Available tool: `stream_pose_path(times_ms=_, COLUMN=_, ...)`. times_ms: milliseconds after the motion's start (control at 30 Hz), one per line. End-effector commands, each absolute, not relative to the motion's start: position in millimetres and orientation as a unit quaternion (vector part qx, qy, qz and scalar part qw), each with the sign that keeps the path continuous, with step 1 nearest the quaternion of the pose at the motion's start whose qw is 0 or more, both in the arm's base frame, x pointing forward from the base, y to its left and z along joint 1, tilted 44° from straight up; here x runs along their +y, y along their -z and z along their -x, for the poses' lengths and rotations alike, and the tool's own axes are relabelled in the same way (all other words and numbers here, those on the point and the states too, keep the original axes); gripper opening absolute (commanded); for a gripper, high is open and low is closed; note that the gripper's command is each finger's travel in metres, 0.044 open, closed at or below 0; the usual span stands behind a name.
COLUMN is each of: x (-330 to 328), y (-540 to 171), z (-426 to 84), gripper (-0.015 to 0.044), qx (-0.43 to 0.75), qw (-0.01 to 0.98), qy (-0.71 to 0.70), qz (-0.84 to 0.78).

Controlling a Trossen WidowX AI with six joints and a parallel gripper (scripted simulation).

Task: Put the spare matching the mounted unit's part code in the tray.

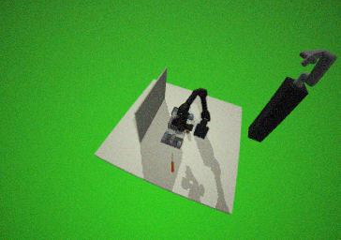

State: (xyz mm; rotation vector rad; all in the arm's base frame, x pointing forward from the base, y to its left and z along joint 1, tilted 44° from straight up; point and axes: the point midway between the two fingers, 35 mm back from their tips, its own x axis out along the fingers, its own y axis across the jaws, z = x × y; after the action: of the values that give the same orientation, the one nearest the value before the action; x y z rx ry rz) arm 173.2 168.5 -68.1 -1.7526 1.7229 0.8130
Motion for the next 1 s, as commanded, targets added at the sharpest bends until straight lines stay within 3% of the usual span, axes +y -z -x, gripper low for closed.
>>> stream_pose_path(times_ms=0, x=166.6, y=54.1, z=-196.9, gripper=0.0000, qx=0.634, qw=0.284, qy=-0.310, qz=0.649)
stream_pose_path(times_ms=967, x=53.4, y=-64.4, z=-325.5, gripper=0.0000, qx=0.615, qw=0.299, qy=-0.320, qz=0.656)
